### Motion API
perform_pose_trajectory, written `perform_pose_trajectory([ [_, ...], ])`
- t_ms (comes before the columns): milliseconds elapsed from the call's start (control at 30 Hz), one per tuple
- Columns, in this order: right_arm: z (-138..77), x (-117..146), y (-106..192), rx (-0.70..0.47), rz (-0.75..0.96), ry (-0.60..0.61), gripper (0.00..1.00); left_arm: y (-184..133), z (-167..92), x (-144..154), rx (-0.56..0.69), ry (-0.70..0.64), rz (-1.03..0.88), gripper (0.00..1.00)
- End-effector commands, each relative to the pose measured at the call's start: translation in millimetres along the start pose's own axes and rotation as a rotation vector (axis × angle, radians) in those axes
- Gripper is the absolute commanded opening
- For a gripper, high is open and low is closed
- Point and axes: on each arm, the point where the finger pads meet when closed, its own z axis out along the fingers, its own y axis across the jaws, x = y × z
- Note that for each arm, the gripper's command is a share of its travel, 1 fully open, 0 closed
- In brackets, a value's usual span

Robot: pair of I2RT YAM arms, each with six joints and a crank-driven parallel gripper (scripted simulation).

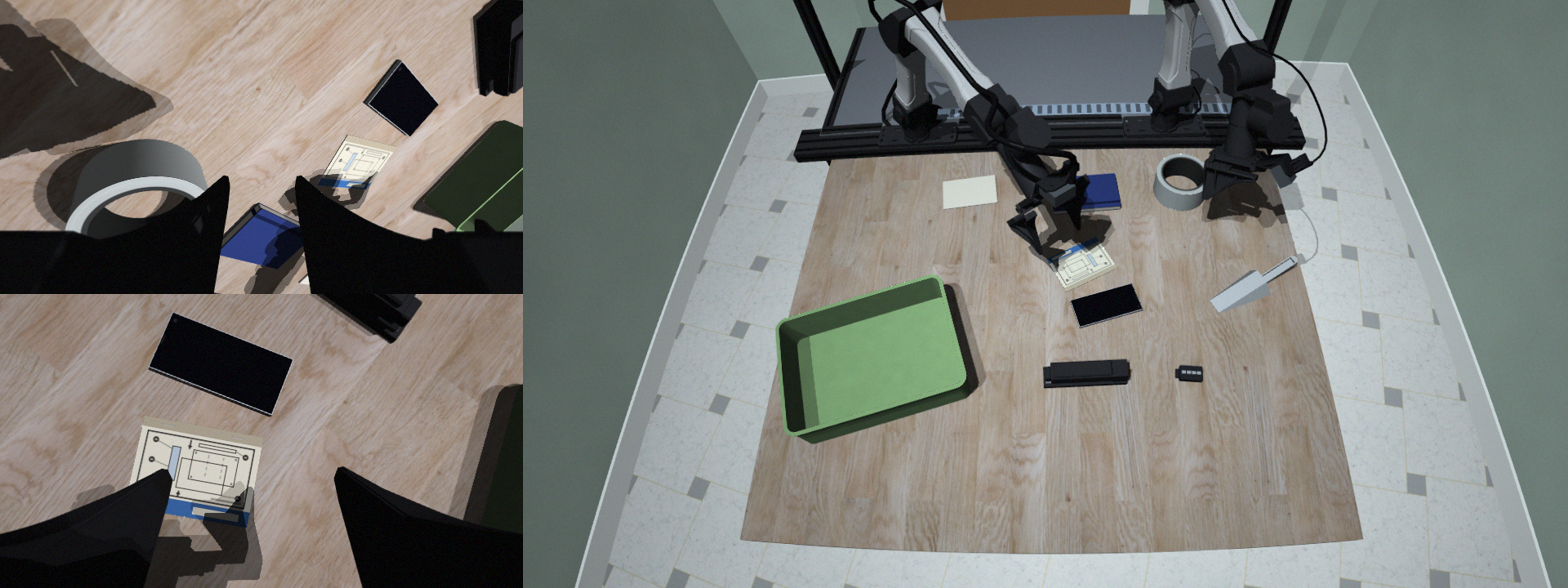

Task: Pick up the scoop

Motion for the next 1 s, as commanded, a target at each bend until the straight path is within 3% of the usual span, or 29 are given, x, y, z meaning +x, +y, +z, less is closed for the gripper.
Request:
perform_pose_trajectory([
  [0,32.5,-67.7,30.7,-0.062,-0.016,-0.272,1.0,-4.6,2.5,-11.4,-0.023,0.037,-0.131,0.45],
  [233,28.2,-113.2,149.6,-0.26,-0.062,-0.545,1.0,2.7,22.8,-49.0,-0.117,0.098,-0.411,0.45],
  [433,10.1,-123.6,226.6,-0.392,-0.077,-0.686,1.0,9.0,41.3,-83.9,-0.202,0.153,-0.661,0.45],
  [667,4.4,-118.7,254.4,-0.438,-0.082,-0.706,1.0,13.4,55.0,-110.2,-0.263,0.192,-0.84,0.45],
  [967,11.0,-107.9,259.6,-0.441,-0.089,-0.676,1.0,23.0,83.4,-147.3,-0.347,0.245,-1.064,0.45],
])
